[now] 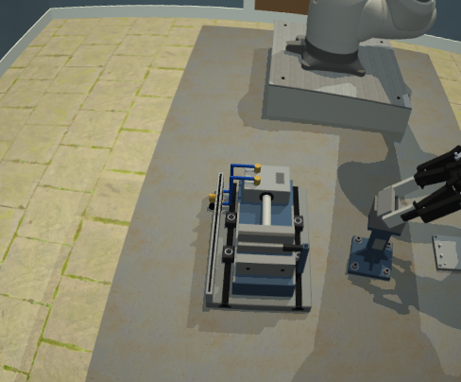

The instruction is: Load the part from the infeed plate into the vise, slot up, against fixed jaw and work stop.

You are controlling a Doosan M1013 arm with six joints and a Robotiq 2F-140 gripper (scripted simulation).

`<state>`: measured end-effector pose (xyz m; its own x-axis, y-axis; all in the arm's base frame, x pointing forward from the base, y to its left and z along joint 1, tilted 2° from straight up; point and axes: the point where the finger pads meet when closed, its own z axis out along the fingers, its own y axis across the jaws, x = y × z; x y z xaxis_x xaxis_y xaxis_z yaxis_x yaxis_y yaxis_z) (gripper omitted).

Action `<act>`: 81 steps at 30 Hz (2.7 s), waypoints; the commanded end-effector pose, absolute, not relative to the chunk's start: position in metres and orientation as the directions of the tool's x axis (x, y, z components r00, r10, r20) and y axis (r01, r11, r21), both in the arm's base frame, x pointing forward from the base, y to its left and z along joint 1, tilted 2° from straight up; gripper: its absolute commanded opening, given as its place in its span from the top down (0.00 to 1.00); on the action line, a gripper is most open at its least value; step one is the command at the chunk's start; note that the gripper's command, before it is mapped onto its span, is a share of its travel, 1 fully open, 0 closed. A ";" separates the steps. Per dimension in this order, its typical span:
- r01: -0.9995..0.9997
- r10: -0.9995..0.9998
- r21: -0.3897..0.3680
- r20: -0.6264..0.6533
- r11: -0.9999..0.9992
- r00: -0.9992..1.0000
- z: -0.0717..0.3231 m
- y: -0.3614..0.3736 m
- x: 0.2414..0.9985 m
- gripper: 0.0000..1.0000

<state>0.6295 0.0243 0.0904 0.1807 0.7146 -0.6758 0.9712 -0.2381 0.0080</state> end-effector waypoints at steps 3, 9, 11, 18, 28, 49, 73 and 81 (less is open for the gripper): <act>0.971 0.712 0.012 -0.678 -0.239 0.183 0.091 0.026 0.631 1.00; 0.971 0.712 0.012 -0.678 -0.239 0.183 0.091 0.026 0.631 1.00; 0.971 0.712 0.012 -0.678 -0.239 0.183 0.091 0.026 0.631 1.00; 0.971 0.712 0.012 -0.678 -0.239 0.183 0.091 0.026 0.631 1.00; 0.971 0.712 0.012 -0.678 -0.239 0.183 0.091 0.026 0.631 1.00; 0.971 0.712 0.012 -0.678 -0.239 0.183 0.092 0.026 0.630 1.00; 0.971 0.712 0.012 -0.678 -0.239 0.183 0.102 0.026 0.630 1.00; 0.971 0.712 0.012 -0.678 -0.239 0.183 0.105 0.026 0.630 1.00</act>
<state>0.6286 0.0234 0.1011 0.1875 0.7104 -0.6784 0.9698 -0.2437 0.0128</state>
